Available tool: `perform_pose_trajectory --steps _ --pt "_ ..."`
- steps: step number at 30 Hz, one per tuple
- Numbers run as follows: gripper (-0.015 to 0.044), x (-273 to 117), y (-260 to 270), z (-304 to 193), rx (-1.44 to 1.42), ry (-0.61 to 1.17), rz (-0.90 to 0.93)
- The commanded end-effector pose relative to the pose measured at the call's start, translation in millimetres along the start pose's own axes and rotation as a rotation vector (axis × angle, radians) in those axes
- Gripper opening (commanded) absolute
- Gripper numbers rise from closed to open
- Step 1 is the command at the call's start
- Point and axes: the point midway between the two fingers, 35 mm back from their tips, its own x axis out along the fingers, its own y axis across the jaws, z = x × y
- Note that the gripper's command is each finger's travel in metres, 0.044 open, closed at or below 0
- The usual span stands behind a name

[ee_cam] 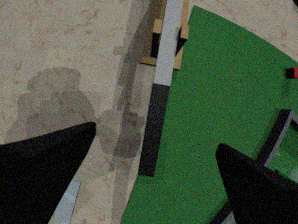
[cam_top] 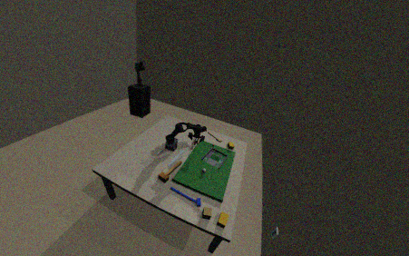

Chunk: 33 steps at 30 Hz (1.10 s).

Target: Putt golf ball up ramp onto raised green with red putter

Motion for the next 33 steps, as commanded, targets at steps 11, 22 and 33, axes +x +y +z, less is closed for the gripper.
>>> perform_pose_trajectory --steps 11,22,33 --pt "0.0440 34.7 2.6 -11.4 -0.009 0.010 0.004" --pt "0.0440 46.0 2.4 -14.6 -0.009 0.010 0.004" --pt "0.0414 54.1 2.4 -17.0 -0.002 0.008 0.006"
